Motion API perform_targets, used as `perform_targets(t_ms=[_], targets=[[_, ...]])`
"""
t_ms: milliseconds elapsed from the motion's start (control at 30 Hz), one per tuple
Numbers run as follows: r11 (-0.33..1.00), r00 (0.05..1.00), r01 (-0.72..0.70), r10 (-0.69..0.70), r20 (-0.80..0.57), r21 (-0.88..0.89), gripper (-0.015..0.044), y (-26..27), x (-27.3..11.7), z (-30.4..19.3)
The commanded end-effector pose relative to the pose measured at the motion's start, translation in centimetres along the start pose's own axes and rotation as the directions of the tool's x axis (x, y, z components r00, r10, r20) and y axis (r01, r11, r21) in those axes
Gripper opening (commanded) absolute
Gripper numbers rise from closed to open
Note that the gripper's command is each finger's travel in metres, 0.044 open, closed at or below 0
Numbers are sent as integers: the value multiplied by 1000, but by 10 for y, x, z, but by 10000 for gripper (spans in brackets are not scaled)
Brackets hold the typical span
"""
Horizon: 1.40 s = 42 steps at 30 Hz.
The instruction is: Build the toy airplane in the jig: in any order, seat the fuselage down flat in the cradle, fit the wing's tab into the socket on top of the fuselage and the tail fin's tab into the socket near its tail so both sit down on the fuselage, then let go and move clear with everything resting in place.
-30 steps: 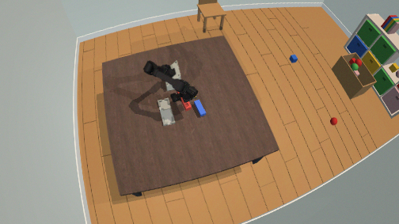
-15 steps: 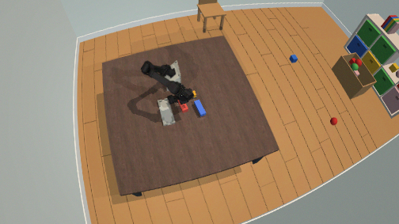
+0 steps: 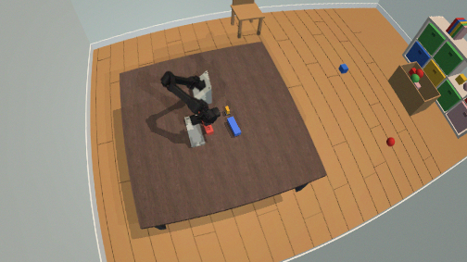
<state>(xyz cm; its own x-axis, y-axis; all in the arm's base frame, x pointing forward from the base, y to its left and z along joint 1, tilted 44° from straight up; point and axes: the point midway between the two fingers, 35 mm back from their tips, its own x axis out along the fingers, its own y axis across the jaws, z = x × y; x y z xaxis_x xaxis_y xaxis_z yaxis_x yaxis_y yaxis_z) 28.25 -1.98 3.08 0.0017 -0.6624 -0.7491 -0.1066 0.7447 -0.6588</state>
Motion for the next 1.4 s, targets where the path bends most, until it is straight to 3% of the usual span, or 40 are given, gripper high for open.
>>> perform_targets(t_ms=[0,767,1033,1367], targets=[[1000,1000,5,-5,4,12,0,-15,6,-2],[997,999,35,-35,-4,63,0,-73,32,-20],[997,999,35,-35,-4,63,195,-73,32,-20],[997,999,35,-35,-4,63,195,-73,32,-20]])
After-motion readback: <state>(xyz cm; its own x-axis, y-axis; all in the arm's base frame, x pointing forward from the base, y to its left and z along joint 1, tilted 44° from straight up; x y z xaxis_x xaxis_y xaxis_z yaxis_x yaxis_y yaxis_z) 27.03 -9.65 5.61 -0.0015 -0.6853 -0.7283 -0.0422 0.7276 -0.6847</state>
